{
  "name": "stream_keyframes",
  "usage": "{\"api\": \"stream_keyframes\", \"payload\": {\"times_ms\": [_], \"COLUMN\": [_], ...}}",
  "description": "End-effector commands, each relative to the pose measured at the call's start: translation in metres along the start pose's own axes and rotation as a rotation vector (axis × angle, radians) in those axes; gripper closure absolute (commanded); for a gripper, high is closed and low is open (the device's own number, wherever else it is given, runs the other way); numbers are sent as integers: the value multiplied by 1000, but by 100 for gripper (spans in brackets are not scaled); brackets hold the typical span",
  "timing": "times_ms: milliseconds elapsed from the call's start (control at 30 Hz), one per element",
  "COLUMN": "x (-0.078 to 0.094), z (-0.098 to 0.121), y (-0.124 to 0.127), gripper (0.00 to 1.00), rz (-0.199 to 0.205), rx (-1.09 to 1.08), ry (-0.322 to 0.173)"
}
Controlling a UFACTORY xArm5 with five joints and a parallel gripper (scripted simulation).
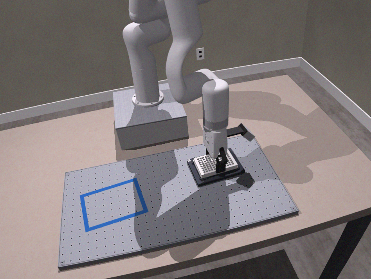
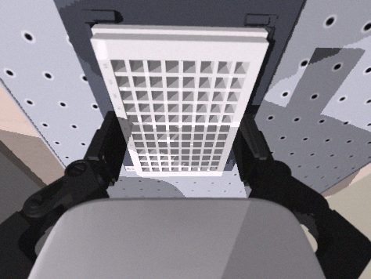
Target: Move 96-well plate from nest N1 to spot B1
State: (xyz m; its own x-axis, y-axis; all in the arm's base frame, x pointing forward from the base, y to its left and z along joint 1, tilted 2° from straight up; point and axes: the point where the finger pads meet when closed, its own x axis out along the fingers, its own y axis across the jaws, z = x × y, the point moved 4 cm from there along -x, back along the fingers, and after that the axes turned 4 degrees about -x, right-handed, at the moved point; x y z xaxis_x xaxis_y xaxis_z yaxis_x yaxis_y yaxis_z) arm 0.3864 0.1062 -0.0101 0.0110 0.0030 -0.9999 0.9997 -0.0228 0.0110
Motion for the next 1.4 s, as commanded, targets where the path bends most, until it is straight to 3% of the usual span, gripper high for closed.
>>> {"api": "stream_keyframes", "payload": {"times_ms": [0,1167,1367], "x": [-3,-19,-29], "z": [0,0,0], "y": [1,1,1], "gripper": [100,100,100], "rz": [3,3,3], "rx": [0,0,0], "ry": [1,1,1]}}
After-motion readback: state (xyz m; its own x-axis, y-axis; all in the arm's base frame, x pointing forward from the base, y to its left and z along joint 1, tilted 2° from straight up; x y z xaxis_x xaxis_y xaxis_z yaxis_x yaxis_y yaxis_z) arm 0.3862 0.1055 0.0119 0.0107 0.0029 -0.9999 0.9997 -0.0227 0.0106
